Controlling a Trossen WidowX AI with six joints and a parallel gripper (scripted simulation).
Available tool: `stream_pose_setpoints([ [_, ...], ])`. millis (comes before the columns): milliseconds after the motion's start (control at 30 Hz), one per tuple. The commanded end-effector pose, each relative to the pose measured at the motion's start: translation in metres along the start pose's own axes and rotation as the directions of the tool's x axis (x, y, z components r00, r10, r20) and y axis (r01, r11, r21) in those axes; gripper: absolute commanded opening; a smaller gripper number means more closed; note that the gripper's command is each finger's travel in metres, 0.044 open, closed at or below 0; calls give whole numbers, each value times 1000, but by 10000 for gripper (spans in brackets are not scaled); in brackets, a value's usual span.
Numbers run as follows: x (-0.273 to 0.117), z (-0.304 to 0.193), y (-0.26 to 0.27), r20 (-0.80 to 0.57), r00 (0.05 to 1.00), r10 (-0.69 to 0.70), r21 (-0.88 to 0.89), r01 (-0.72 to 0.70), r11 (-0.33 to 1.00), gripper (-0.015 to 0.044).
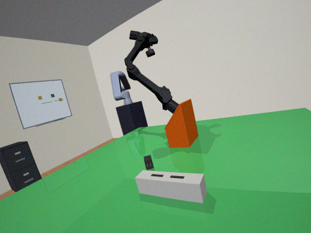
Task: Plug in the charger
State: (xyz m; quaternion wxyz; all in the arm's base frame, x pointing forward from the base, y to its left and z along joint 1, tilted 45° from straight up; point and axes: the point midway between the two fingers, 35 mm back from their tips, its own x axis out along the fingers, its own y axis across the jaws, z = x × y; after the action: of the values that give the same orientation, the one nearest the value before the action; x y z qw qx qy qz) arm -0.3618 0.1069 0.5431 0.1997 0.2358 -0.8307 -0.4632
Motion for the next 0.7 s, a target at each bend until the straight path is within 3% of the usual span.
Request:
stream_pose_setpoints([
  [0,-16,23,6,78,996,46,-9,-45,999,440],
  [667,-117,122,24,452,855,255,-201,-181,963,440],
])
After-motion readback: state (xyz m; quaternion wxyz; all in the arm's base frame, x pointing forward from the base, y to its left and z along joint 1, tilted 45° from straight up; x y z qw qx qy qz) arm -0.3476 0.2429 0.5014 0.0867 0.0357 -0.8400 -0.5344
